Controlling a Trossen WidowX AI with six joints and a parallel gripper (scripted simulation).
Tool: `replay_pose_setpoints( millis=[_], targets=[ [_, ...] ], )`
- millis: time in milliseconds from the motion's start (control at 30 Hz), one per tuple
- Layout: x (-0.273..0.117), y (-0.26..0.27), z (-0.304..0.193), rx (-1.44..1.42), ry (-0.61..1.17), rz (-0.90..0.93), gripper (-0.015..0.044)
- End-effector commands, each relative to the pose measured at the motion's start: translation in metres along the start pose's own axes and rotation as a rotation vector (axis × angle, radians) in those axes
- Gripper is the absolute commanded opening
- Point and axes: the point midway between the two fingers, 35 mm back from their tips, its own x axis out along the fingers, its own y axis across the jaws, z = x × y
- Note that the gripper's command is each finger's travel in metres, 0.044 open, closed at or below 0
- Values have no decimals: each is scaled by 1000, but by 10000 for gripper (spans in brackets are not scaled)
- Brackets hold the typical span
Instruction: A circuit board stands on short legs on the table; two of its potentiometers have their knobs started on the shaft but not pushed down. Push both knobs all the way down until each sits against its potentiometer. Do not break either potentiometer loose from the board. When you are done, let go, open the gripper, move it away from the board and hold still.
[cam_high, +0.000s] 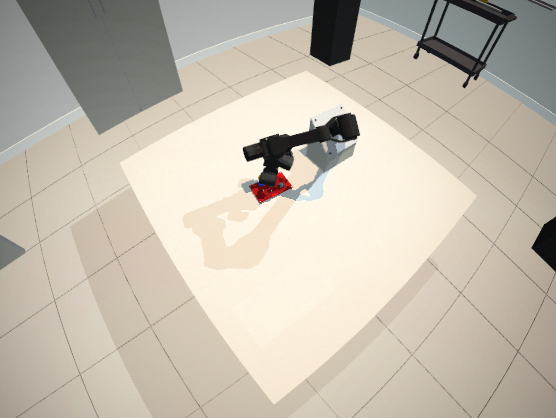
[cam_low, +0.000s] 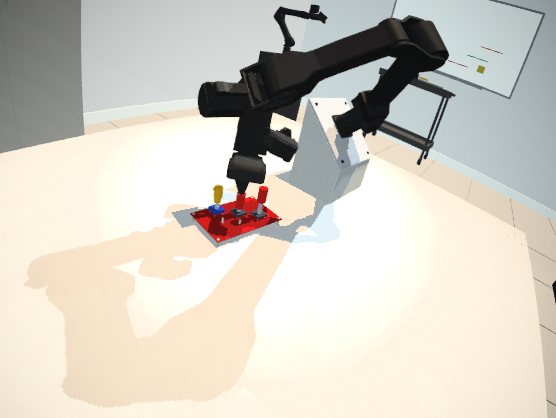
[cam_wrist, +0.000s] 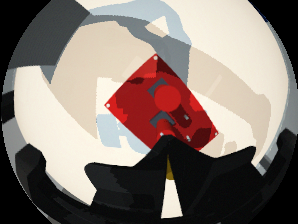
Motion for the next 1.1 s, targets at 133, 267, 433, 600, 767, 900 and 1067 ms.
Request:
replay_pose_setpoints(
  millis=[133, 267, 433, 600, 767, 900, 1067],
  targets=[
    [9, -1, 1, -19, -11, 11, 0],
    [3, -1, 1, -19, -11, 11, 0],
    [-5, -1, 0, -19, -11, 11, 0],
    [-13, -1, 0, -20, -10, 12, 0],
    [-19, -1, 0, -20, -10, 12, 0],
    [-14, 0, 1, -9, -16, 11, 105],
    [-14, 0, 0, -11, -16, 11, 184]
  ],
)
